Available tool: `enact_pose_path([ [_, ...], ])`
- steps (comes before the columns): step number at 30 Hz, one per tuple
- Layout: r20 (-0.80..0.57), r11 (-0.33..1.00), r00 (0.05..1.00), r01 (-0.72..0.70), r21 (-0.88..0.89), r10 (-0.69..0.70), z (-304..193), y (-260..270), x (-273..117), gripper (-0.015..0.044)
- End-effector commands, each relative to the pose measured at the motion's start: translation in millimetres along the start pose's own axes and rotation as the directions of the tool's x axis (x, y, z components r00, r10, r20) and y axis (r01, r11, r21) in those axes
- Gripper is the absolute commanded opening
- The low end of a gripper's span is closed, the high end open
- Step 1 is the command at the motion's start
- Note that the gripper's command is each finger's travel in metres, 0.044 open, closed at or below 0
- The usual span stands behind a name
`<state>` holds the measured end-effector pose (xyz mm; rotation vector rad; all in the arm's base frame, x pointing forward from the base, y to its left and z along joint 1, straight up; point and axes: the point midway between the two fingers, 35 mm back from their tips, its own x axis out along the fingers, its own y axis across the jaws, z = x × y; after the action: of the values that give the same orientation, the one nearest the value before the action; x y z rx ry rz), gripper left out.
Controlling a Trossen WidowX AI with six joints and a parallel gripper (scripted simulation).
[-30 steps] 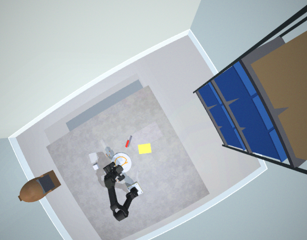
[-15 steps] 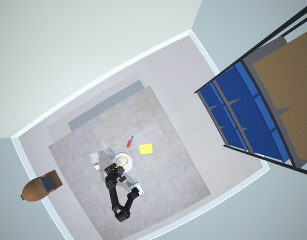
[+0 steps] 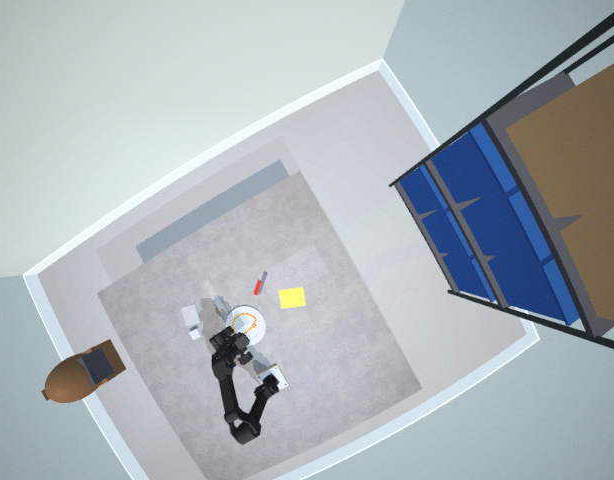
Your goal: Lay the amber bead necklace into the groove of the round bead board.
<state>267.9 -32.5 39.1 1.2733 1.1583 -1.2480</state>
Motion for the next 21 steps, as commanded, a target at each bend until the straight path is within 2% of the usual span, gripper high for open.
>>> enact_pose_path([
  [1,0.000,1.000,1.000,-0.001,0.000,0.001,0.0,0.3,-0.3,0.0210],
  [10,0.000,1.000,1.000,0.002,0.000,-0.002,0.0,-0.4,-1.3,0.0440],
  [21,0.003,1.000,1.000,-0.002,0.003,0.002,0.0,-0.4,-5.0,0.0440],
])
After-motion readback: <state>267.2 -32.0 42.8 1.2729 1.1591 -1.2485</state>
